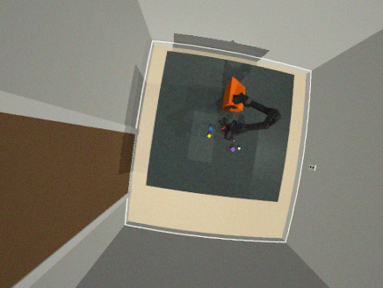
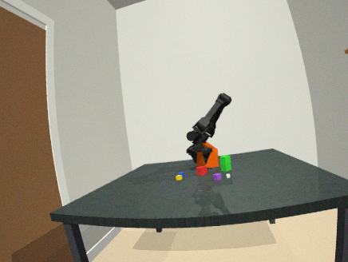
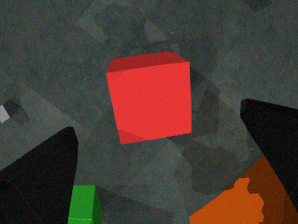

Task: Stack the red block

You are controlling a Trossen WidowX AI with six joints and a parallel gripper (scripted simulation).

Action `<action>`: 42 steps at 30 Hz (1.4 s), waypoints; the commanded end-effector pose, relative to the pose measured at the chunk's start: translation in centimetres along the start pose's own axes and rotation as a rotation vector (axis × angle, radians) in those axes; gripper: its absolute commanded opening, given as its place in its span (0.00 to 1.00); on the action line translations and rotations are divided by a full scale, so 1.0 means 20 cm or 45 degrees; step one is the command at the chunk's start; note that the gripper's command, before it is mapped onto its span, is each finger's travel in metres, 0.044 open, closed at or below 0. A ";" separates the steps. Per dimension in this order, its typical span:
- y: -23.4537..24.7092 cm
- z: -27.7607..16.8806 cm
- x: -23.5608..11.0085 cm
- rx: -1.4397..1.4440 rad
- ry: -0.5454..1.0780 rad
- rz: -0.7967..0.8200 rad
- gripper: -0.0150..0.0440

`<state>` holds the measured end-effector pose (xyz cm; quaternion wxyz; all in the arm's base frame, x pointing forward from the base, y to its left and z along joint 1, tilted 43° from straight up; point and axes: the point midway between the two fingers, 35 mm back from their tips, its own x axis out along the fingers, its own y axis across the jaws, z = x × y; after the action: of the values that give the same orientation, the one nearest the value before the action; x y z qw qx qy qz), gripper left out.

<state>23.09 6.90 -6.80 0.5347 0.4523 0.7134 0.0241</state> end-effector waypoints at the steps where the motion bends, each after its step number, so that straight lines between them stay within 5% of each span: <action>1: 0.00 -0.01 0.03 0.004 -0.001 0.007 1.00; 42: 0.01 -0.01 0.31 0.005 0.002 0.009 1.00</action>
<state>22.95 11.12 -11.16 0.5351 0.4545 0.7116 0.0250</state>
